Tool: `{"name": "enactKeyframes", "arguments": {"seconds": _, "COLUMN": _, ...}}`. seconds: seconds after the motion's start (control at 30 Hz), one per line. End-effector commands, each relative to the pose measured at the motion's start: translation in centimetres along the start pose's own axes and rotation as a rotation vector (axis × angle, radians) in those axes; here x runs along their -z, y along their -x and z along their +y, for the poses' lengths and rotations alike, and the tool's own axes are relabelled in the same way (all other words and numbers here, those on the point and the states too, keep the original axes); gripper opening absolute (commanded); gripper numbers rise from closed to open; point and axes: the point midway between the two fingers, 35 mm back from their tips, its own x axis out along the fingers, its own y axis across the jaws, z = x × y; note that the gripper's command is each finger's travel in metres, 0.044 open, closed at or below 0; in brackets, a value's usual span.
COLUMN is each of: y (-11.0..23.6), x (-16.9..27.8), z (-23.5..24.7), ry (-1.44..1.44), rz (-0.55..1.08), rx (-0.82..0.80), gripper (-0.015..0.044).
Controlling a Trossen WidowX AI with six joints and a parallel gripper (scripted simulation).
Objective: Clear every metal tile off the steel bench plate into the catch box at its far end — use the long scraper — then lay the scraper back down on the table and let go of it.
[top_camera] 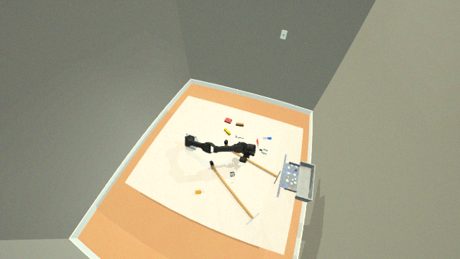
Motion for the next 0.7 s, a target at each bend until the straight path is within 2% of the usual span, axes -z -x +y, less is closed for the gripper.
{"name": "enactKeyframes", "arguments": {"seconds": 0.0, "y": 0.9, "x": 0.2, "z": -0.4, "ry": 0.006, "rz": 0.015, "rx": -0.002, "gripper": 0.0}}
{"name": "enactKeyframes", "arguments": {"seconds": 0.67, "y": 4.4, "x": 4.0, "z": -3.5, "ry": 0.098, "rz": 0.2, "rx": -0.03, "gripper": 0.0}}
